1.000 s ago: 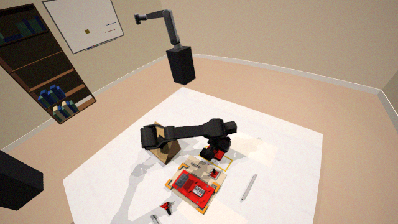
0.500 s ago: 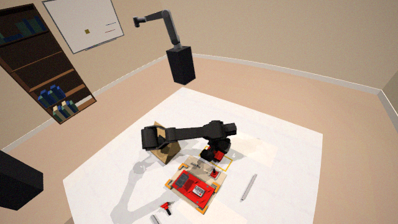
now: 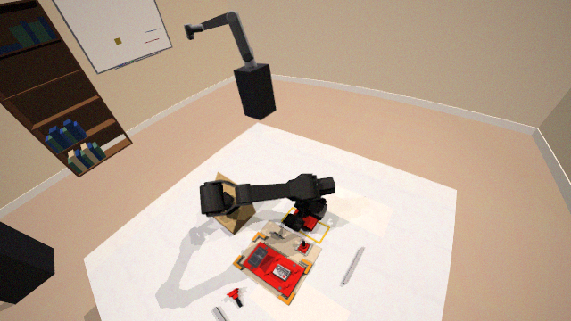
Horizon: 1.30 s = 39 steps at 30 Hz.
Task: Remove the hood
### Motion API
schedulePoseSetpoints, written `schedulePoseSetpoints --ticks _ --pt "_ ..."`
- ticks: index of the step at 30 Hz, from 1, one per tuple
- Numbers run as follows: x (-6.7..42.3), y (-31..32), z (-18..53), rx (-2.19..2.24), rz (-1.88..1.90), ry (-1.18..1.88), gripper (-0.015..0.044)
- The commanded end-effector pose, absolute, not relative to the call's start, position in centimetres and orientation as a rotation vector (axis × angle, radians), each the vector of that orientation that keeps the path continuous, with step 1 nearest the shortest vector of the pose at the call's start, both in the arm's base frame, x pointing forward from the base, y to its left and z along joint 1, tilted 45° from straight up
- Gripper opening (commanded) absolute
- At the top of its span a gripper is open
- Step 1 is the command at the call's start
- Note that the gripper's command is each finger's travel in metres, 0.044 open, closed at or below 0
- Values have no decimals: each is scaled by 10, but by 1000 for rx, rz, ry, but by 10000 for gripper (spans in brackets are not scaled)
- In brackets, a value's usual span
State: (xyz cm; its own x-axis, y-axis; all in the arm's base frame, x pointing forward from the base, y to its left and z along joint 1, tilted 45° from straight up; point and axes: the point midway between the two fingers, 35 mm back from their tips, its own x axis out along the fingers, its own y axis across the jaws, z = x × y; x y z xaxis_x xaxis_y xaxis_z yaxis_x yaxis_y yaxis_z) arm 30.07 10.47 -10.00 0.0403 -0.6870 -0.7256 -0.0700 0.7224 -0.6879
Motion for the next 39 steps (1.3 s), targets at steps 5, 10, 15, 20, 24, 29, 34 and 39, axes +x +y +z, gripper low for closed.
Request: schedulePoseSetpoints --ticks 5,10,15,20,24,29,34,39 --pt "301 100 -104 -664 -526 1474 0" --pt "301 98 -106 -665 -526 1474 0" --pt "300 95 -108 -665 -527 1474 0" --pt "300 93 -111 -665 -527 1474 0" --pt "300 91 -112 -665 -527 1474 0" --pt "300 90 -113 -665 -527 1474 0" --pt "300 89 -115 -665 -527 1474 0" --pt "301 87 -116 -665 -527 1474 0"
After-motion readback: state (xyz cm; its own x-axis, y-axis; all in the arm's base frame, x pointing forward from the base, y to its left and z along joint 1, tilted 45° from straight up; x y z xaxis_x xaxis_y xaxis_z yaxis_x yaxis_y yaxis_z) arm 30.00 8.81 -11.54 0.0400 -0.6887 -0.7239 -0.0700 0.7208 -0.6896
